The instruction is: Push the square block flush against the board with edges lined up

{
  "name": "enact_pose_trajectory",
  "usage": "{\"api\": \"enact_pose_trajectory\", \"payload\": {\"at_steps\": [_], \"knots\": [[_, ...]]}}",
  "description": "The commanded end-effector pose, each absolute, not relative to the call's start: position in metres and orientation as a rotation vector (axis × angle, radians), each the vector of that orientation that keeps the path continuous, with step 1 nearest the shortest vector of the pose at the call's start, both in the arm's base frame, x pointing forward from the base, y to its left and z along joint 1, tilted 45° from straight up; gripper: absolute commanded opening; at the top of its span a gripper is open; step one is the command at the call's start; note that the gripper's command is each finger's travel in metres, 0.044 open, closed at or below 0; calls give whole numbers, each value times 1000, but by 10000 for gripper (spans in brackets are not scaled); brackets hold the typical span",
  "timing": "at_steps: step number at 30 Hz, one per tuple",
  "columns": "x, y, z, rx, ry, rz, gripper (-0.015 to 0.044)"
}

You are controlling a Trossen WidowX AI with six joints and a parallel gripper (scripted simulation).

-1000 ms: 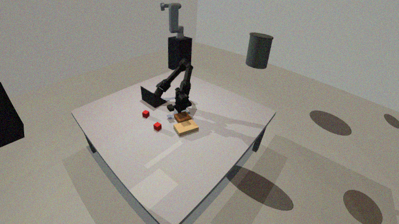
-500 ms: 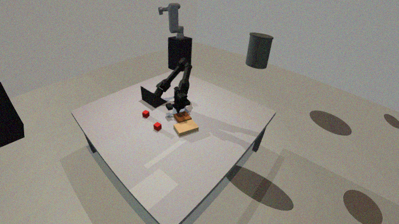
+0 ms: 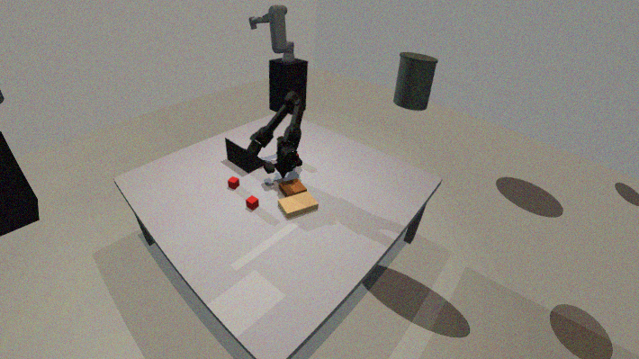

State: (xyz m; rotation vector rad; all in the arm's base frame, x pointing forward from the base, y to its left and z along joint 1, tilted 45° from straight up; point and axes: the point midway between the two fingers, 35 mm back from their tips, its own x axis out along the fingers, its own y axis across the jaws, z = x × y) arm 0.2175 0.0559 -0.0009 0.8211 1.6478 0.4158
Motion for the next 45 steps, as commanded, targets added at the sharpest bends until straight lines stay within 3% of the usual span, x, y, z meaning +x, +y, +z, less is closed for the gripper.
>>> {"api": "enact_pose_trajectory", "payload": {"at_steps": [1,14,20,45], "knots": [[223,33,20,810,1625,412,0],[247,15,29,804,1618,420,0],[244,54,-9,806,1617,423,0],[268,49,-12,805,1616,423,0]]}}
